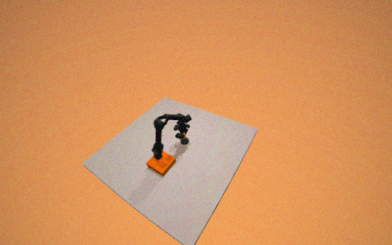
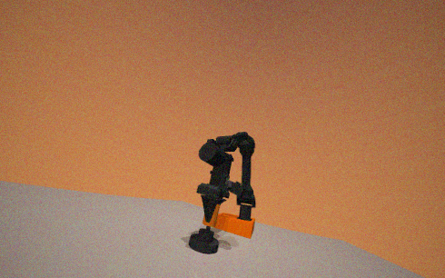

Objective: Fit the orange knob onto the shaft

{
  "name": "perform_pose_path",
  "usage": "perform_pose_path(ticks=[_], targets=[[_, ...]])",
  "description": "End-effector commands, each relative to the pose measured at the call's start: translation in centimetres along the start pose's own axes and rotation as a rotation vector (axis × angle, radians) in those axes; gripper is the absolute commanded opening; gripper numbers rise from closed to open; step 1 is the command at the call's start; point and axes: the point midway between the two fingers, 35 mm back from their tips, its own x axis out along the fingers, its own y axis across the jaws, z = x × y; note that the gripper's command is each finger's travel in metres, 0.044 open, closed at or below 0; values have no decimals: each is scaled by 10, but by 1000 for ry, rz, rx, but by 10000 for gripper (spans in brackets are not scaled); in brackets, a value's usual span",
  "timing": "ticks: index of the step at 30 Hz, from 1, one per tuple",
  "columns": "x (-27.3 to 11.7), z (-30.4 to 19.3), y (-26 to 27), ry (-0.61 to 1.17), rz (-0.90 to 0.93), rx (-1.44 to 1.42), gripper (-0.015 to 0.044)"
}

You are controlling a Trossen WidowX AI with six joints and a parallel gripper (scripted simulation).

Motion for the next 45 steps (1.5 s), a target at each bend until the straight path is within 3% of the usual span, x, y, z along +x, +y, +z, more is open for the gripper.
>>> perform_pose_path(ticks=[1, 8, 15, 45], targets=[[0, 0, -1, 1, -8, -6, 0], [-4, -1, -3, 1, -8, -15, 0], [-5, -2, -7, 2, -8, -215, 0], [-3, -1, -5, 2, -8, -215, 0]])
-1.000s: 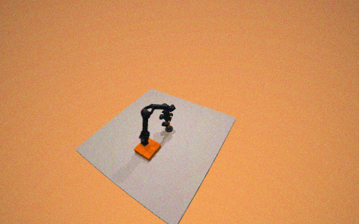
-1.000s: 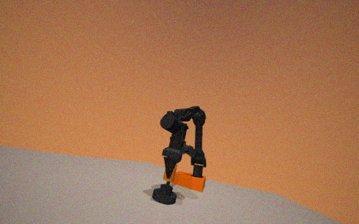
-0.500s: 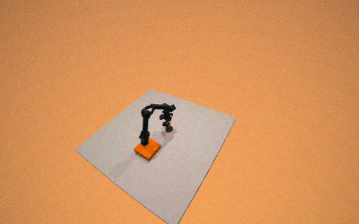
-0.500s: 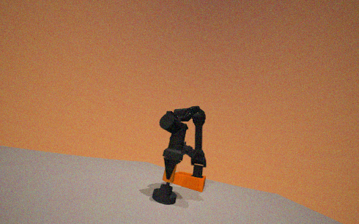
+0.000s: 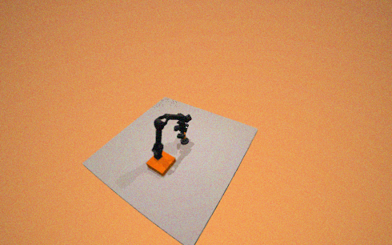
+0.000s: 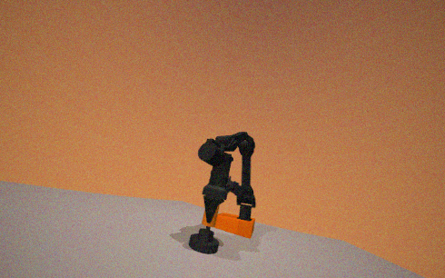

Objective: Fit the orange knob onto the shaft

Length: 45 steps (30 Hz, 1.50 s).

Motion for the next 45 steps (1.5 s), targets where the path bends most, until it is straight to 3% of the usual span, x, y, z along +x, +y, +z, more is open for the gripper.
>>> perform_pose_path(ticks=[1, 11, 39, 45], targets=[[-3, -1, -2, 3, -5, -4, 0], [-6, -2, -4, 3, -5, -213, 0], [-5, -2, -2, 3, -5, -222, 0], [-6, -2, -4, 4, -5, -412, 0]])
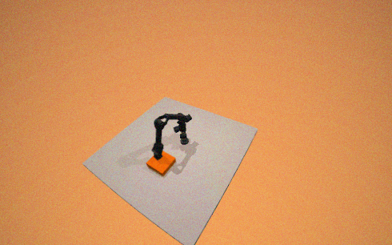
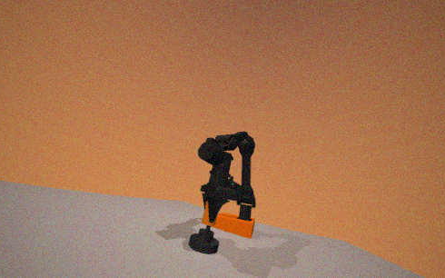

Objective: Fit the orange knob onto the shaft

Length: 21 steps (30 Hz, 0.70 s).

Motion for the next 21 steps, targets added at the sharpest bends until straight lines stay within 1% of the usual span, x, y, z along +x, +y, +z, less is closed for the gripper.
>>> perform_pose_path(ticks=[1, 21], targets=[[-2, -3, -3, 5, -5, -88, 0], [3, 0, 0, 5, -5, -88, 0]])
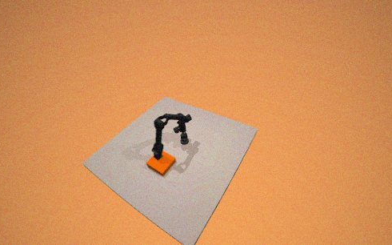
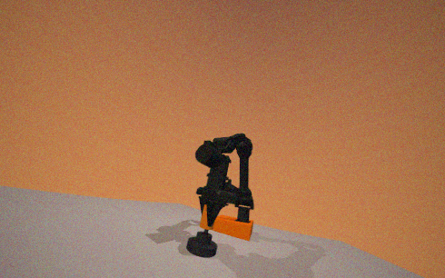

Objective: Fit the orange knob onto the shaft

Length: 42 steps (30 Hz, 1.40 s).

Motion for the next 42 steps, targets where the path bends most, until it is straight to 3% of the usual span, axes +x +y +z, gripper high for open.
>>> perform_pose_path(ticks=[1, 11, 18, 42], targets=[[0, 0, 0, 5, -3, -4, 0], [-5, -1, 0, 5, -3, -13, 0], [-6, -2, -1, 5, -3, -213, 0], [-2, 0, 0, 5, -2, -213, 0]])
